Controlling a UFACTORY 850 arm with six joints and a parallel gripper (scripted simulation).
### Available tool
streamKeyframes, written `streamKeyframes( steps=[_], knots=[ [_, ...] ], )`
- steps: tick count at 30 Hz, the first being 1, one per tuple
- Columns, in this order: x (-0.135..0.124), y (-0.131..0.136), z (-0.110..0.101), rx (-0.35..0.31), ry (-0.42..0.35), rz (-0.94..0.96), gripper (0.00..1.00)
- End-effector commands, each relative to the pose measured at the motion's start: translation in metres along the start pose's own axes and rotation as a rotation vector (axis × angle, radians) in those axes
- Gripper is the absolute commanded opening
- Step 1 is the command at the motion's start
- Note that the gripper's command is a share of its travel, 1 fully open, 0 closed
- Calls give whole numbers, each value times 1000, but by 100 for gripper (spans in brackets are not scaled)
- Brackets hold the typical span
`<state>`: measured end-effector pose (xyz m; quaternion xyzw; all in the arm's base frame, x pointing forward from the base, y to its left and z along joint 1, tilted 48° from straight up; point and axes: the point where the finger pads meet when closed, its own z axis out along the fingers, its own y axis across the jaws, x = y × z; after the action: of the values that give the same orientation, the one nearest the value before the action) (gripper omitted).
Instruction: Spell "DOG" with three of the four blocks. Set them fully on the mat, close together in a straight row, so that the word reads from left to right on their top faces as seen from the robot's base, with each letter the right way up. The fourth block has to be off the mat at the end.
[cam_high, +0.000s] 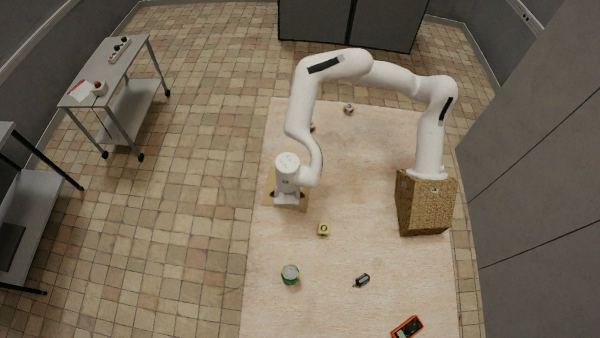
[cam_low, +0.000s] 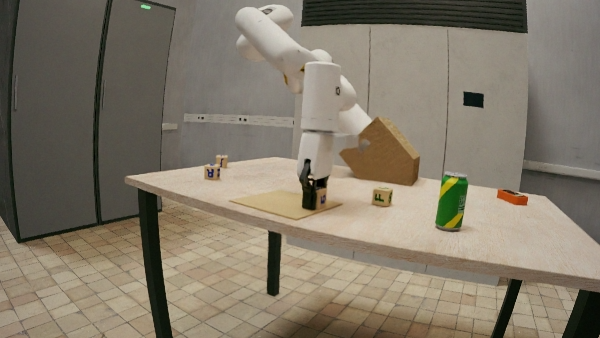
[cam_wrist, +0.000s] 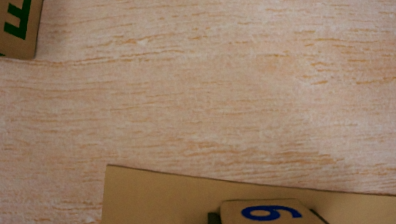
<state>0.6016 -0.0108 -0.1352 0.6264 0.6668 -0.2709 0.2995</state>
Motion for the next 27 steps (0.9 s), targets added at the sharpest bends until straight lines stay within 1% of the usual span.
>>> streamKeyframes(
  steps=[1, 9, 10, 12, 13, 17, 18, 20, 21, 23, 24, 27],
  knots=[
    [0, 1, -1, -2, 0, 1, 44],
    [0, 1, -1, -2, 0, 1, 44],
    [0, 1, -1, -2, 0, 1, 48],
    [0, 1, -1, -2, 0, 1, 48],
    [0, 1, -1, -2, 0, 1, 53],
    [0, 1, -1, -2, 0, 1, 53],
    [0, 1, -1, -2, 0, 1, 57],
    [0, 1, -1, -2, 0, 1, 57],
    [0, 1, -1, -2, 0, 1, 61],
    [0, 1, -1, -2, 0, 1, 61],
    [0, 1, -1, -2, 0, 1, 65],
    [0, 1, -1, -2, 0, 1, 65]
  ],
)
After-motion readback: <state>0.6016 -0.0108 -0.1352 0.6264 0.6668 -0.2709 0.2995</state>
